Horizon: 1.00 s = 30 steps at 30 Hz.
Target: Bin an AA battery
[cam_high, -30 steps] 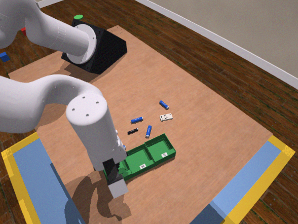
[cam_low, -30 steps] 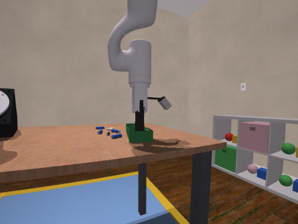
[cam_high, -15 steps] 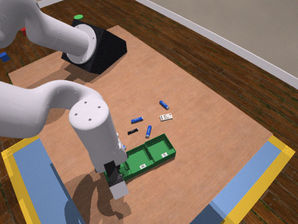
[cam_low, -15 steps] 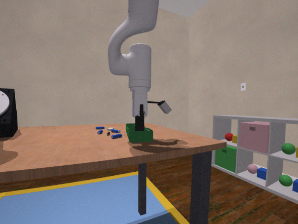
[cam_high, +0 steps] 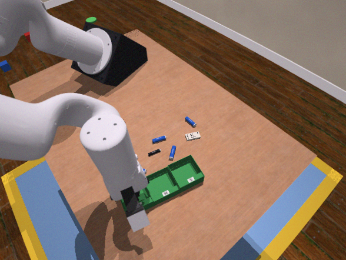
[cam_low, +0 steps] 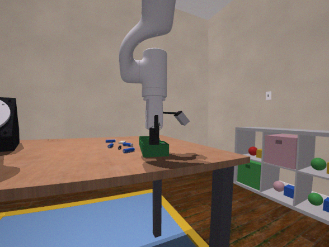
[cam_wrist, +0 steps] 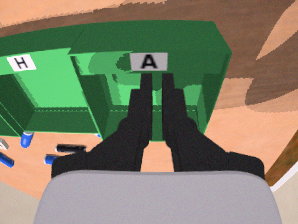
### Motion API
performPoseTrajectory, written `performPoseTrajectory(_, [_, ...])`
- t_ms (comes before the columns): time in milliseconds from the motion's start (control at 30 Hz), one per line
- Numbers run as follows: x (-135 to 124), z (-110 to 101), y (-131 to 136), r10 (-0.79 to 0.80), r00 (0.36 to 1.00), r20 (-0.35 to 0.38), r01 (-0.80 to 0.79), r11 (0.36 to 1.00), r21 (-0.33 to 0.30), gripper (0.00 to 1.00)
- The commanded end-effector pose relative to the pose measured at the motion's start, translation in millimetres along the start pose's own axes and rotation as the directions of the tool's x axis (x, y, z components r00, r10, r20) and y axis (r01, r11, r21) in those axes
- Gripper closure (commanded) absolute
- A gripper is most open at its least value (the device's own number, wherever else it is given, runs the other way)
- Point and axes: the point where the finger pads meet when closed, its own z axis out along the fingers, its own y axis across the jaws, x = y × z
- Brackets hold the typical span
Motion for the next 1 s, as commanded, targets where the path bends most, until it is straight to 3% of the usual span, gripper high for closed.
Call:
performPoseTrajectory(0, [0.6,-0.5,0.0,0.000,1.000,-0.001,0.000,1.000,0.000,0.93])
performPoseTrajectory(667, [0.6,-0.5,0.0,0.000,1.000,-0.001,0.000,1.000,0.000,0.93])
performPoseTrajectory(967, [0.6,-9.8,-0.1,0.000,1.000,-0.001,0.000,1.000,0.000,0.93])
